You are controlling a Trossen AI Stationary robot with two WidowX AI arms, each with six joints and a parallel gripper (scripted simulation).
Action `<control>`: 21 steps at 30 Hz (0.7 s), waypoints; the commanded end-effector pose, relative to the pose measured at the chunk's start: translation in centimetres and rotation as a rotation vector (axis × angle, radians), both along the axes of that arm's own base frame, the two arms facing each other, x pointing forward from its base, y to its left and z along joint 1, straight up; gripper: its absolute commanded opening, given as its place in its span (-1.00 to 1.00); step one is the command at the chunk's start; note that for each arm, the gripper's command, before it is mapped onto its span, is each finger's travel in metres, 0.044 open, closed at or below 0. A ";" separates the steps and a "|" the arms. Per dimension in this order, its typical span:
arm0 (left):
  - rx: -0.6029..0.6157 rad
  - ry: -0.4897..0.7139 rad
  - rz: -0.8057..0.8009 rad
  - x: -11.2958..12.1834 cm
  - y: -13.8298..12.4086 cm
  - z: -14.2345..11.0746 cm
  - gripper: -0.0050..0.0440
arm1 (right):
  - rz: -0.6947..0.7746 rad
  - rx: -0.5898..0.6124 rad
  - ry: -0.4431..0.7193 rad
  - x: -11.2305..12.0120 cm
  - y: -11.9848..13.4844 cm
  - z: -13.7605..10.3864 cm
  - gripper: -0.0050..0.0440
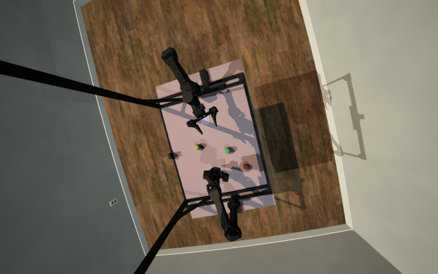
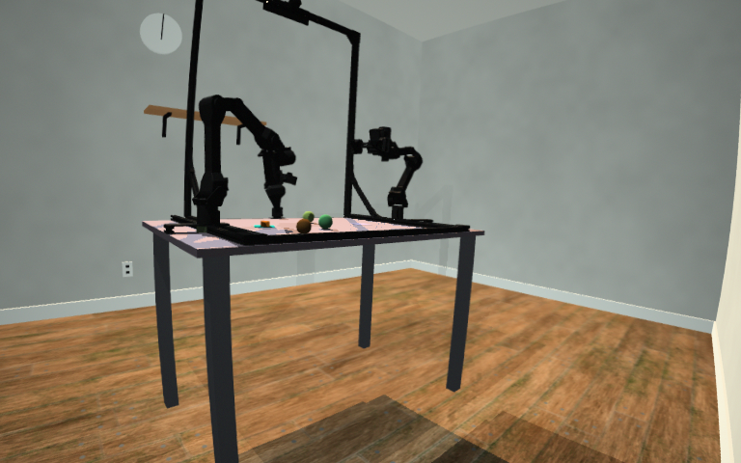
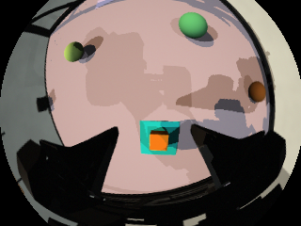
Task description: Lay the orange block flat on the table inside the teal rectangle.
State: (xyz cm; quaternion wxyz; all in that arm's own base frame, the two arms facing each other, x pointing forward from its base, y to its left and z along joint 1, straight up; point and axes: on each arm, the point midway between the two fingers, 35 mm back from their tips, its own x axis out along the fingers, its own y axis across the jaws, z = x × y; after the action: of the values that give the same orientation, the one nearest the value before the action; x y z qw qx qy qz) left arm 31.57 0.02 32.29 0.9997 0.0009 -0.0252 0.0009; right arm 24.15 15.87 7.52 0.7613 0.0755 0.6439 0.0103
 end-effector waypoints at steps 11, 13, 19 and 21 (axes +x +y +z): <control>-0.002 0.000 -0.002 0.0 0.0 0.0 1.00 | 0.008 0.108 -0.781 8.8 -7.5 11.8 1.00; -0.002 0.000 -0.002 0.0 0.0 0.0 1.00 | 0.005 0.080 -0.908 9.2 -9.1 14.1 1.00; -0.002 0.000 -0.002 0.0 0.0 0.0 1.00 | -0.009 -0.043 -1.222 8.9 -13.2 20.1 1.00; -0.002 0.000 -0.002 0.0 0.0 0.0 1.00 | -0.015 -0.074 -1.313 8.6 -14.0 22.0 1.00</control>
State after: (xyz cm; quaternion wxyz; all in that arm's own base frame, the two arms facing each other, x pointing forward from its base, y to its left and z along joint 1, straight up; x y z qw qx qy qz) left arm 31.58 -0.01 32.28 0.9997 0.0009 -0.0250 0.0004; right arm 33.28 3.21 27.72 0.9926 0.0557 0.0996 0.0419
